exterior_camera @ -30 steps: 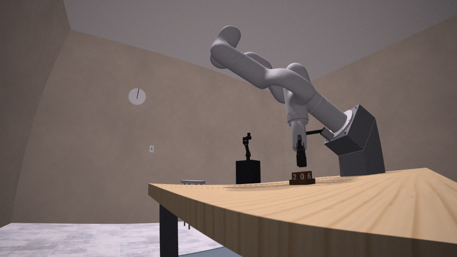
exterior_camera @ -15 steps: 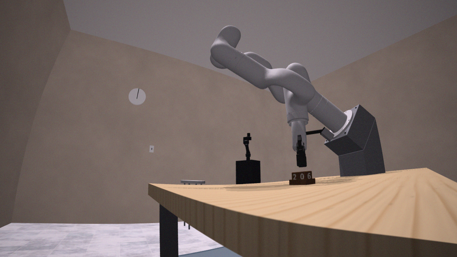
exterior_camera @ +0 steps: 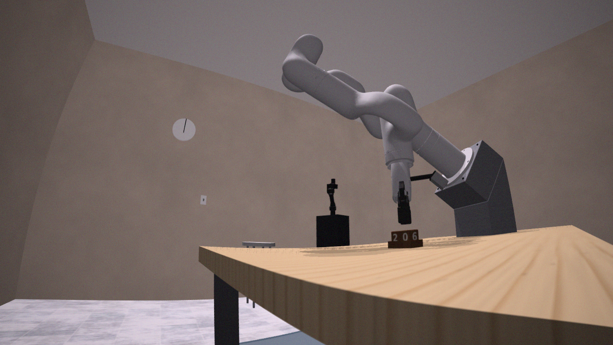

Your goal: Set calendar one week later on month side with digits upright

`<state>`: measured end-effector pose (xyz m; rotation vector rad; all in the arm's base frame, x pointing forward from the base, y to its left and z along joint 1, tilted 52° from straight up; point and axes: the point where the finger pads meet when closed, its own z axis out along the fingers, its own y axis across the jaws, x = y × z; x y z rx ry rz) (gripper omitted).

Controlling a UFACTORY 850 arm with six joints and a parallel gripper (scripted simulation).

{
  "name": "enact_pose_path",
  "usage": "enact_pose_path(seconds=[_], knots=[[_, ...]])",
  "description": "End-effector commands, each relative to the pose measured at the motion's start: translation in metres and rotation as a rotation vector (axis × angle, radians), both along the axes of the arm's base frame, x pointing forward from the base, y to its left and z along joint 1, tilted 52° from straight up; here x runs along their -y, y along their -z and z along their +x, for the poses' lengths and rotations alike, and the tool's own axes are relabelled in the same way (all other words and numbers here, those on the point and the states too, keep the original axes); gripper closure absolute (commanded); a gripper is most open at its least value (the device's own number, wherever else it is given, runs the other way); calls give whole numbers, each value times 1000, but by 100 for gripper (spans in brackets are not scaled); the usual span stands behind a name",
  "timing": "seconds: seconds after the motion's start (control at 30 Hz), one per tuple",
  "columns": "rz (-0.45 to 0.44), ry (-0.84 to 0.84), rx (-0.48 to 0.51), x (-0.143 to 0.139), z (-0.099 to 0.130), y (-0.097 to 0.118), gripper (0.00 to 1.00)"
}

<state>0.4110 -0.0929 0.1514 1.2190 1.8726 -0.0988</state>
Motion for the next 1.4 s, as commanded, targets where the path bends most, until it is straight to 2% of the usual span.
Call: enact_pose_path(seconds=[0.0,0.83,1.1,1.37], knots=[[0,0,0,0,0,0,0],[0,0,0,0,0,0,0],[0,0,0,3,19,-21,0],[0,0,0,4,25,-27,0]])
